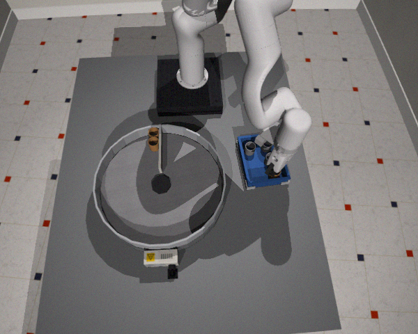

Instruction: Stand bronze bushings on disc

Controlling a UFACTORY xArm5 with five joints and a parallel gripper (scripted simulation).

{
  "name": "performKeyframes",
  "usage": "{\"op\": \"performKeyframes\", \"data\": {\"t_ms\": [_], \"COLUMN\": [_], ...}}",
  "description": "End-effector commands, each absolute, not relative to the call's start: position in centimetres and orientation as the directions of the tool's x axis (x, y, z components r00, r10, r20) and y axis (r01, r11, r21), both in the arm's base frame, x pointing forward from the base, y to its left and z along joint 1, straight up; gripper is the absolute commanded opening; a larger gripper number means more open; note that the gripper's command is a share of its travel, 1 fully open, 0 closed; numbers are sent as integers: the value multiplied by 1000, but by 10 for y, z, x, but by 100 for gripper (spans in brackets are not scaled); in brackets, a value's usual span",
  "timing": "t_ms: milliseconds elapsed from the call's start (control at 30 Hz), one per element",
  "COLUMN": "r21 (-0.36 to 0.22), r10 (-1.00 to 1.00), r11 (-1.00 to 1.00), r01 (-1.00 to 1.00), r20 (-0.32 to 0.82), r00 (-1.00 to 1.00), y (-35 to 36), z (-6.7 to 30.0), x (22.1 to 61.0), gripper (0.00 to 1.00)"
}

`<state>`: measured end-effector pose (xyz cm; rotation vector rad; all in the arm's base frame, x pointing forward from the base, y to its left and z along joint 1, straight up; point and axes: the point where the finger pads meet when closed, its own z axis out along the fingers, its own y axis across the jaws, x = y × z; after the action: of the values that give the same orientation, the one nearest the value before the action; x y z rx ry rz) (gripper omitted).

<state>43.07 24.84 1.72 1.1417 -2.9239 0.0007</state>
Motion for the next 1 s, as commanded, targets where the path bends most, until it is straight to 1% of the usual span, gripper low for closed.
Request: {"op": "performKeyframes", "data": {"t_ms": [0,467,967], "r21": [-1,-1,-1], "r10": [-678,-678,-678], "r11": [735,735,735], "r01": [-678,-678,-678], "r20": [-2,-2,-2], "r00": [-735,-735,-735], "y": [249,249,249], "z": [17,15,-4], "x": [432,432,432], "gripper": [48,48,48]}}
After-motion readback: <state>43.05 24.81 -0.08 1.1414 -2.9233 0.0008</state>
